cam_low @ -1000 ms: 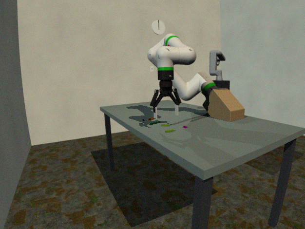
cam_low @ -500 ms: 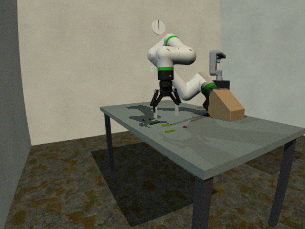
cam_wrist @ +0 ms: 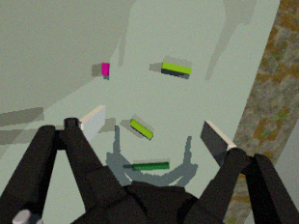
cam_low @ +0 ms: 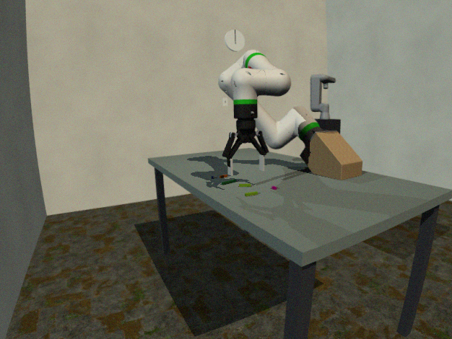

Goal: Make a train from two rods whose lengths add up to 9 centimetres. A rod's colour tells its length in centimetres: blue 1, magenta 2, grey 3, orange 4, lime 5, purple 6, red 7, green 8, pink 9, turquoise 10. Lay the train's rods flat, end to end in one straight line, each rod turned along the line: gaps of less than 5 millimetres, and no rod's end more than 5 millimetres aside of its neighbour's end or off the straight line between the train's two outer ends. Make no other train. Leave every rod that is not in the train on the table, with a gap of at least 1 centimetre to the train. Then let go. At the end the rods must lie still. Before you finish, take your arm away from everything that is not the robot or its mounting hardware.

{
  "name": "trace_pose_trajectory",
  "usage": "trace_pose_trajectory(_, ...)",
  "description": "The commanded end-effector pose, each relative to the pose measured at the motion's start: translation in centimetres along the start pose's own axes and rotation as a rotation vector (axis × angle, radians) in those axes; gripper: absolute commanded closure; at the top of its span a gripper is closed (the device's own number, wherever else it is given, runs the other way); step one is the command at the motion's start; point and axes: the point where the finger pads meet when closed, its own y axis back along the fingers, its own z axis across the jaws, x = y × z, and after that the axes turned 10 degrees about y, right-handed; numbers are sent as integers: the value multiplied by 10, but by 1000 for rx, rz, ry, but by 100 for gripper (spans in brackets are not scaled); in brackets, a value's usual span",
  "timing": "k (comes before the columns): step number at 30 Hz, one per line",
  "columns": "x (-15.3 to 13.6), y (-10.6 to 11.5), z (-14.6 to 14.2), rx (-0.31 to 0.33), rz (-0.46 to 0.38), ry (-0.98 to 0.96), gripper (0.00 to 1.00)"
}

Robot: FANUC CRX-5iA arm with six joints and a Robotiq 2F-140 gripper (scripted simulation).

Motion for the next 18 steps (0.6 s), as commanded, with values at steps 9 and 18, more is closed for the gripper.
trace_pose_trajectory(9,0,0,0,0,0,-1,0)
trace_pose_trajectory(18,-30,5,6,-1,5,-243,0)
